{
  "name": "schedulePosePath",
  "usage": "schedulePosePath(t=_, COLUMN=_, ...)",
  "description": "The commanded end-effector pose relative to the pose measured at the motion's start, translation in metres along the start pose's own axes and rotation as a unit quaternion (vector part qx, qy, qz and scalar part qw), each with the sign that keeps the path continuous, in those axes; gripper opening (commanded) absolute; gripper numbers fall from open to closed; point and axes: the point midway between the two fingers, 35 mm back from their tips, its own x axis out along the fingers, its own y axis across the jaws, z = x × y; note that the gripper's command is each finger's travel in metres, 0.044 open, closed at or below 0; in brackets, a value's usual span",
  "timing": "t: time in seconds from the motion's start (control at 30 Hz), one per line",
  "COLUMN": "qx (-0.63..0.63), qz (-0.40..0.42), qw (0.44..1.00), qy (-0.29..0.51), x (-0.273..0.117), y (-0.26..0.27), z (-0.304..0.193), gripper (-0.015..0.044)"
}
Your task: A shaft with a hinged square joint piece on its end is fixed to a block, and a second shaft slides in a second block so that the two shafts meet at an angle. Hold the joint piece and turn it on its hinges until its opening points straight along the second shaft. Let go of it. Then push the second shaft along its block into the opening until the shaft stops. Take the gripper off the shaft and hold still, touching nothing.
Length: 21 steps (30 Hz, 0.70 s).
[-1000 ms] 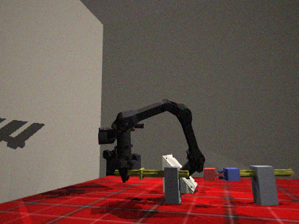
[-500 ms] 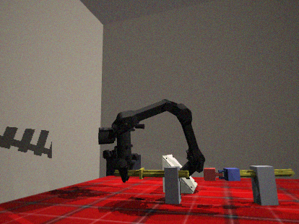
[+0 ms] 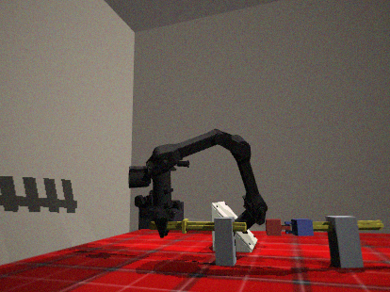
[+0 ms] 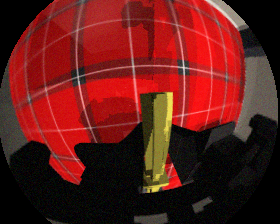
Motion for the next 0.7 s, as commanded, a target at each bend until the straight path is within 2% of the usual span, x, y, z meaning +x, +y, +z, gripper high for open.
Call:
schedulePosePath(t=0.0, qx=0.001, qz=0.012, qw=1.000, qy=0.001, x=0.001, y=0.000, z=-0.004, gripper=0.0000)
schedulePosePath(t=0.67, qx=0.003, qz=0.048, qw=0.999, qy=0.002, x=0.002, y=0.000, z=-0.033, gripper=0.0000)
